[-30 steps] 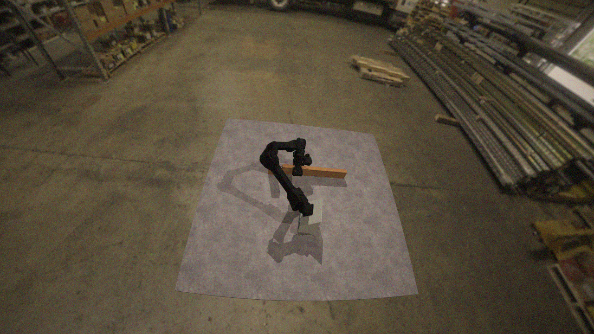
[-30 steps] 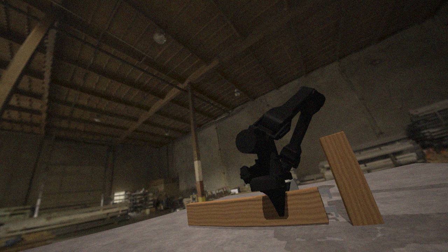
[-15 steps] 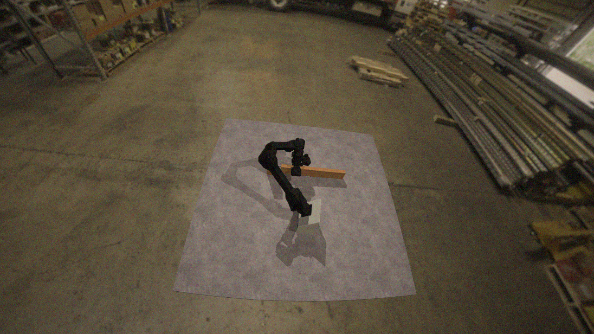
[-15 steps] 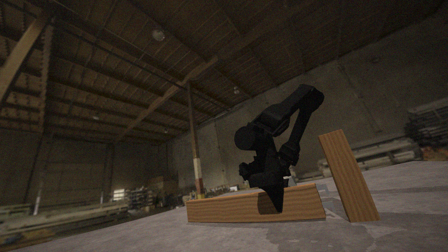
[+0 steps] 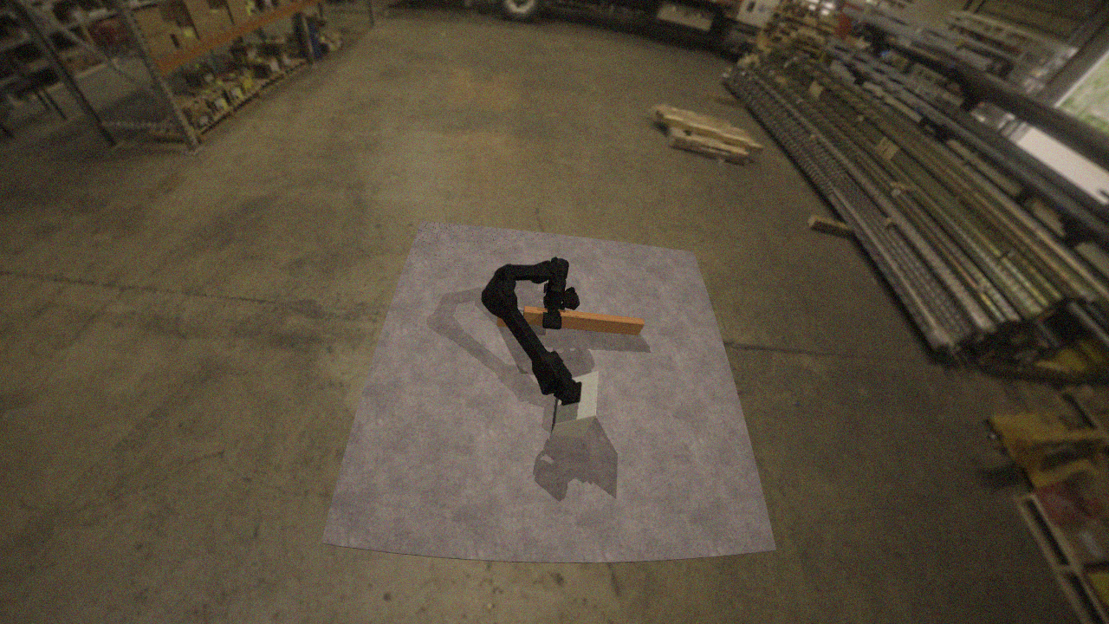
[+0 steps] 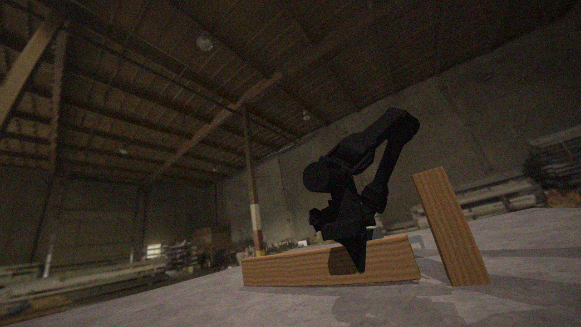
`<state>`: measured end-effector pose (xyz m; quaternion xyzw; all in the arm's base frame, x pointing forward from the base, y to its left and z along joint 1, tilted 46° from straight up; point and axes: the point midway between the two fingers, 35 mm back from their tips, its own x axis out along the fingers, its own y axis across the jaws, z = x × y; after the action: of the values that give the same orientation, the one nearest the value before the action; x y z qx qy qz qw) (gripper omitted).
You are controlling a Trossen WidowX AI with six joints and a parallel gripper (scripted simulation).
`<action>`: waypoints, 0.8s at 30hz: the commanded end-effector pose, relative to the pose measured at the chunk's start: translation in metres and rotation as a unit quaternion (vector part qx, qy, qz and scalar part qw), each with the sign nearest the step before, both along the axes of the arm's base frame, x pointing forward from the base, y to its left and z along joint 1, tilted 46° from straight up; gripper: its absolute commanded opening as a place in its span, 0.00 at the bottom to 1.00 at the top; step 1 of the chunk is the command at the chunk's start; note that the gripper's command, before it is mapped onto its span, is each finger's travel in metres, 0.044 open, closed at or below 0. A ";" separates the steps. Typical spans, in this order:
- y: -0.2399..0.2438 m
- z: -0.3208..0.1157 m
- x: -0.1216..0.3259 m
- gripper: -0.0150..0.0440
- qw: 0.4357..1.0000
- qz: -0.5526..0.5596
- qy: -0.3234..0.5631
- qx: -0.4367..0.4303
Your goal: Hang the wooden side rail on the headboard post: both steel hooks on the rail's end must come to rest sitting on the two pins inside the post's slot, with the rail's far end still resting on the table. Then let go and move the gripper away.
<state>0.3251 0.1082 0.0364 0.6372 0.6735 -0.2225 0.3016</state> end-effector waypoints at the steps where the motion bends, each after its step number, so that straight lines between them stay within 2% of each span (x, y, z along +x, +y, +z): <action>1: -0.003 0.003 0.000 0.25 1.000 -0.005 0.001 0.001; 24: -0.006 0.005 0.000 0.25 1.000 -0.005 0.001 0.001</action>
<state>0.3251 0.1052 0.0391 0.6373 0.6734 -0.2226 0.3013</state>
